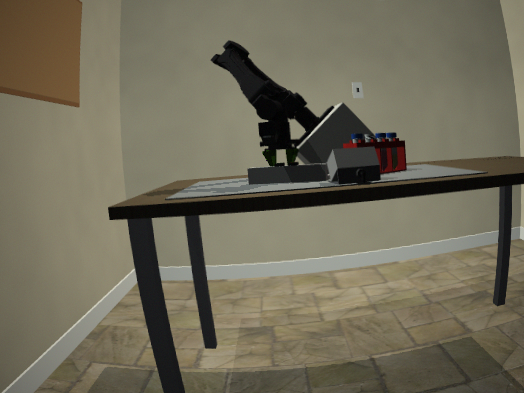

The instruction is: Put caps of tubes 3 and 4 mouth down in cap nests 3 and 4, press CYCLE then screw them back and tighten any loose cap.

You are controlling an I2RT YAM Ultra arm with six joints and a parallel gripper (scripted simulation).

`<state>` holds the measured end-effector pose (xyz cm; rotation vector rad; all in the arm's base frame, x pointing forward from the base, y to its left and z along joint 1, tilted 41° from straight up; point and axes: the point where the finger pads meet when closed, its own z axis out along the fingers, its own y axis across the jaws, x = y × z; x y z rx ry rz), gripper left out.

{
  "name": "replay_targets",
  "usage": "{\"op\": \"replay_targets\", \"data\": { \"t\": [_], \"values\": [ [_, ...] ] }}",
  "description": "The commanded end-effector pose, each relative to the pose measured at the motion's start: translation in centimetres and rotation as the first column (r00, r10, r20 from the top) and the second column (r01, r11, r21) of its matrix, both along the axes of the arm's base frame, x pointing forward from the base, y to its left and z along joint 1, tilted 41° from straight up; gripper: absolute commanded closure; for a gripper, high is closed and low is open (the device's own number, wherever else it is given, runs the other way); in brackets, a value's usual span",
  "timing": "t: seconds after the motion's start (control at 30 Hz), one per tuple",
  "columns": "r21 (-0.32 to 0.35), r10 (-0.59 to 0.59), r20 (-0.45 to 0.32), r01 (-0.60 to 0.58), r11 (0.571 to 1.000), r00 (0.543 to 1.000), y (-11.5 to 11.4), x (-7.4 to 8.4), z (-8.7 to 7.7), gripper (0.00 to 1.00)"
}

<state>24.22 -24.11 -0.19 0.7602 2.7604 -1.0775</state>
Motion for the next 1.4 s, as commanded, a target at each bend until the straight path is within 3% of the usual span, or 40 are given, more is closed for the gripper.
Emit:
{"op": "replay_targets", "data": {
  "t": [0.0,0.4,1.37],
  "values": [
    [-0.003,0.008,0.004,-0.008,1.0,1.0,0.1,0.2,0.2,0.53],
    [-0.003,0.008,0.004,-0.008,1.0,1.0,0.1,0.2,0.2,0.53],
    [-0.001,0.007,0.005,-0.007,1.0,1.0,8.9,1.5,10.2,0.53]
  ]
}}
